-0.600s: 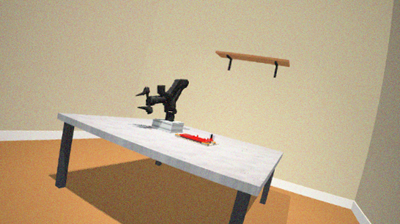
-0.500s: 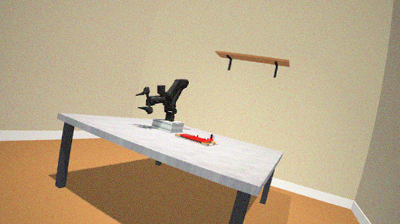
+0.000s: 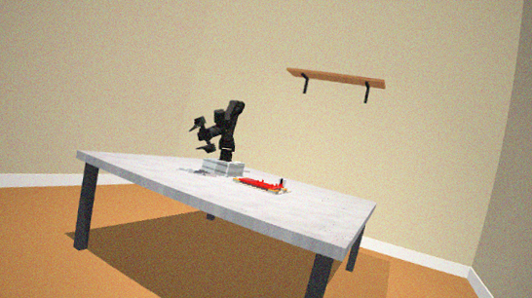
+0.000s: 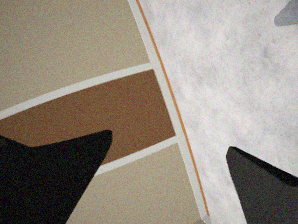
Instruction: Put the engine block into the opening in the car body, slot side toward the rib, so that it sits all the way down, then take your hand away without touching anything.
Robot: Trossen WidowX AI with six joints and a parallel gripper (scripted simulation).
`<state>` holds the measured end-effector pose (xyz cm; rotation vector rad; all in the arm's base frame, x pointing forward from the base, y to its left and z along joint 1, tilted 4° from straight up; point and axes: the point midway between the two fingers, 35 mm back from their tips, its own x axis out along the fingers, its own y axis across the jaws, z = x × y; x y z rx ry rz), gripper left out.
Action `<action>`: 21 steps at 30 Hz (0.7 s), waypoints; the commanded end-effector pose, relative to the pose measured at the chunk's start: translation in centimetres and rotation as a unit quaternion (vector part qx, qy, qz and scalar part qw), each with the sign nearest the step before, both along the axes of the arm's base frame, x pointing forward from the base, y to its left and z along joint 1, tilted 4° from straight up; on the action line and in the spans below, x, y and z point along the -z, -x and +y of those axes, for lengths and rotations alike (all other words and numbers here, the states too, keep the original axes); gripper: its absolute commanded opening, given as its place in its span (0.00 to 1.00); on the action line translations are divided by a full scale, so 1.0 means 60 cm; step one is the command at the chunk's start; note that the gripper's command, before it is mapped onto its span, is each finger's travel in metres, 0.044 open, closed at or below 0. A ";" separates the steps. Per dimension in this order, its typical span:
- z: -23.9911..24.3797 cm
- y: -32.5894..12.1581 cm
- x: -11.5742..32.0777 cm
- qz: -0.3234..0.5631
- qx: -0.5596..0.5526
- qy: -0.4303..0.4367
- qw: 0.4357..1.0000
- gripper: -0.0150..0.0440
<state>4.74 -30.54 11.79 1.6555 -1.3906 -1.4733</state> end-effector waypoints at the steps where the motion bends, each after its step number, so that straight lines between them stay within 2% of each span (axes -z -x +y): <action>1: -0.004 -0.076 0.008 -0.006 -0.065 -0.042 0.997 1.00; 11: 0.041 -0.243 0.026 -0.001 -0.205 -0.138 0.969 1.00; 21: 0.148 -0.387 0.045 0.033 -0.329 -0.235 0.914 1.00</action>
